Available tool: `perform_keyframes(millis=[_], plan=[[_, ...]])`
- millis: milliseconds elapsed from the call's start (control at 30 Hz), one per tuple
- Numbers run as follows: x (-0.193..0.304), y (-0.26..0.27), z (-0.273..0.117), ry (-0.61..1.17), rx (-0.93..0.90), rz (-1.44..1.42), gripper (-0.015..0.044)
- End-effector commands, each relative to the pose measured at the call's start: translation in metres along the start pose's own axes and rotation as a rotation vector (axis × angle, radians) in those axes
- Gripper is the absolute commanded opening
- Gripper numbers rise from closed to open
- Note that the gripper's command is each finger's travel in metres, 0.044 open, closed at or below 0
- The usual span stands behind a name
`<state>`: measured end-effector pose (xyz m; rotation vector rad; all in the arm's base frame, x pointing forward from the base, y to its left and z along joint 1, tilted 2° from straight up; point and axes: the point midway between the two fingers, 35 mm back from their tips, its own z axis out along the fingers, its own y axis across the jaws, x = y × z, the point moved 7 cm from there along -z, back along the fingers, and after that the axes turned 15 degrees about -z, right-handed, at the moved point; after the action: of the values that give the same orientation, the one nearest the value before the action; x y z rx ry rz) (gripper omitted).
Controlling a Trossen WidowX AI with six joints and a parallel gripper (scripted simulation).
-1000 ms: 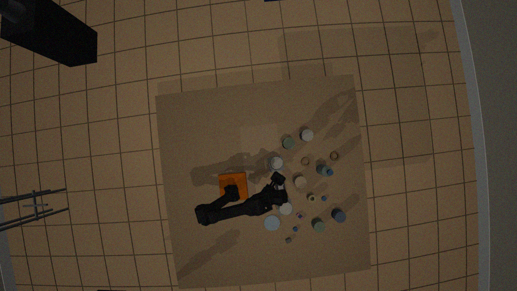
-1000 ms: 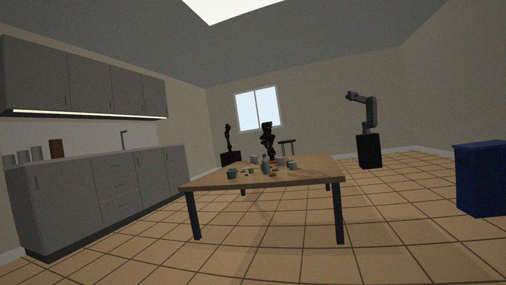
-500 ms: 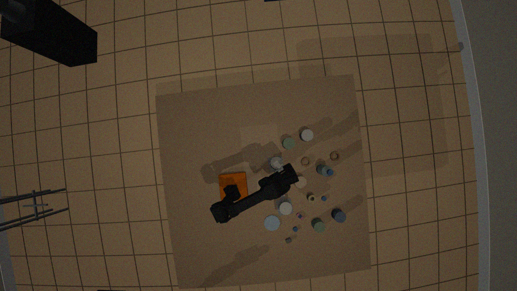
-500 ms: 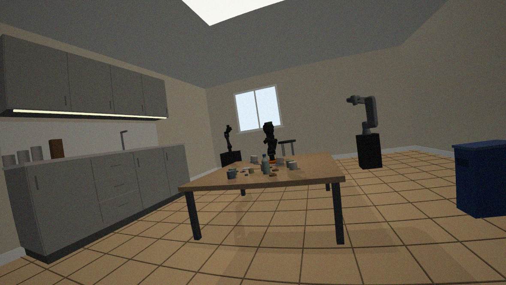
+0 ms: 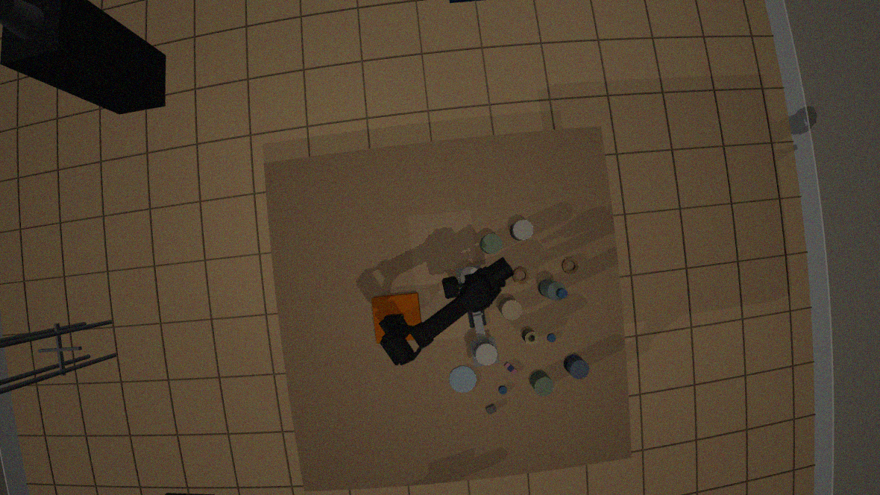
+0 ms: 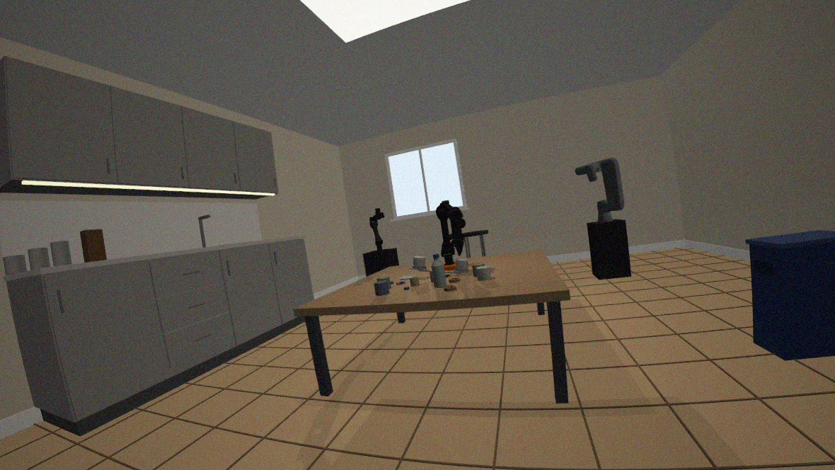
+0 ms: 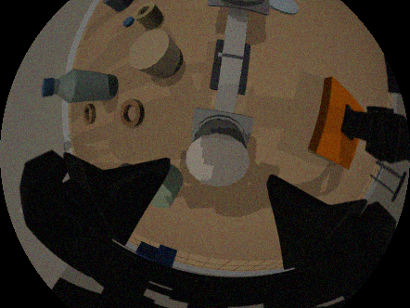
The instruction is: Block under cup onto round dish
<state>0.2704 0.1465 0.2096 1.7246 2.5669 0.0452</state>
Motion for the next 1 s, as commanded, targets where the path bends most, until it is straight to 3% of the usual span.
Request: perform_keyframes(millis=[0, 967], plan=[[0.001, 0.003, 0.0, -0.005, -0.001, 0.019, 0.044], [0.001, 0.004, 0.049, -0.005, -0.003, 0.019, 0.044]])
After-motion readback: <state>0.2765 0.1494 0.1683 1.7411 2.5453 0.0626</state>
